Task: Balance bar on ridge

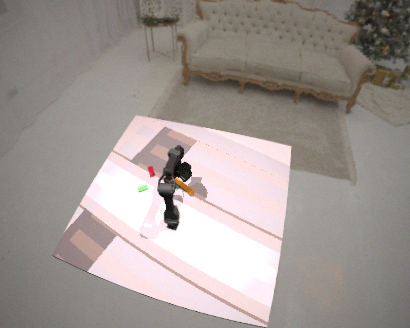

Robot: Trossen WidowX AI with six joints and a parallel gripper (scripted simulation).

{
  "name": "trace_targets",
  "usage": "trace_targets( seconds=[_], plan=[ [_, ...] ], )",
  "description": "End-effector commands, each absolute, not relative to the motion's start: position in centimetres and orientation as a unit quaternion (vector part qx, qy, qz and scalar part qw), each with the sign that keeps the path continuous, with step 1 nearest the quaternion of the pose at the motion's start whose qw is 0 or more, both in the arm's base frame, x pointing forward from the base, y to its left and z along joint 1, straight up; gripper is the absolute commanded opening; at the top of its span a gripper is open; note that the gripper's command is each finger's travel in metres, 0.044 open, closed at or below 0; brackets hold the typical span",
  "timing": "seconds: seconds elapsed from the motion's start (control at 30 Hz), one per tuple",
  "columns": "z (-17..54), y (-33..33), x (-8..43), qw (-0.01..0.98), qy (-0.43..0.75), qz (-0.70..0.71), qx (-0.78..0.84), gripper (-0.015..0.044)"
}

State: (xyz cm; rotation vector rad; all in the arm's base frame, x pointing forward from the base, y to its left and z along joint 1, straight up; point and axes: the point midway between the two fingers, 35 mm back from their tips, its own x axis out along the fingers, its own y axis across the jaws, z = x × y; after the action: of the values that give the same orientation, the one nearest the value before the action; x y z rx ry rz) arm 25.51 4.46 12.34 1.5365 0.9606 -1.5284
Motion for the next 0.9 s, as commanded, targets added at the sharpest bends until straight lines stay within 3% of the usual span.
trace_targets(
  seconds=[0.0, 0.17, 0.87],
  plan=[
    [15.9, 4.6, 26.0, 0.379, 0.372, -0.590, 0.608, 0.0440],
    [20.7, 4.4, 25.4, 0.379, 0.372, -0.590, 0.608, 0.0440],
    [20.8, 4.4, 25.4, 0.379, 0.372, -0.590, 0.608, 0.0440]
  ],
)
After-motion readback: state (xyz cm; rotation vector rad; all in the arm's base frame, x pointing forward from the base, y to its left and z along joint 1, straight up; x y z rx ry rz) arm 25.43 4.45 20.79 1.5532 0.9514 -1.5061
